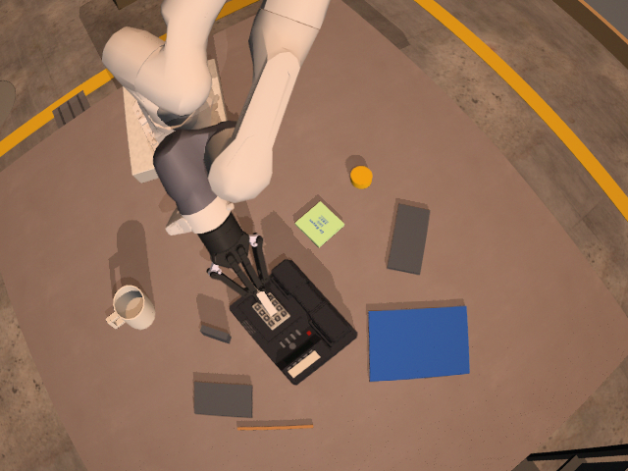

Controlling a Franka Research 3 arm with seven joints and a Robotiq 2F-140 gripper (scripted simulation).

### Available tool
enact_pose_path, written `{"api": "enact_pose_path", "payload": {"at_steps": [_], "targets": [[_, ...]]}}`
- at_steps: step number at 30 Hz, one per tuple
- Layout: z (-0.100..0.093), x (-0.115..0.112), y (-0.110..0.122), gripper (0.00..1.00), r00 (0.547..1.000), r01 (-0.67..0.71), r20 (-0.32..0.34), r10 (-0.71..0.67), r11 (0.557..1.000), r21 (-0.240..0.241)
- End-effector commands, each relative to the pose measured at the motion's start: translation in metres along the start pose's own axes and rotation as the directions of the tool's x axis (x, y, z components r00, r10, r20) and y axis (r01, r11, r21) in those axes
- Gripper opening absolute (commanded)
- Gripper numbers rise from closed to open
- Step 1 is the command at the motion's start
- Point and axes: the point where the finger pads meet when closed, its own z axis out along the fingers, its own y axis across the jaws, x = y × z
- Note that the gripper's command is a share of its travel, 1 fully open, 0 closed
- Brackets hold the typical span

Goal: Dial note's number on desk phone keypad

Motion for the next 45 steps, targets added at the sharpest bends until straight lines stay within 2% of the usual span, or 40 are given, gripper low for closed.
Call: {"api": "enact_pose_path", "payload": {"at_steps": [1, 45], "targets": [[-0.0014, 0.0000, 0.0016, 0.00, 1.000, 0.004, 0.007, -0.004, 1.000, -0.004], [0.0053, 0.0069, 0.0016, 0.00, 1.000, 0.004, 0.007, -0.004, 1.000, -0.004]]}}
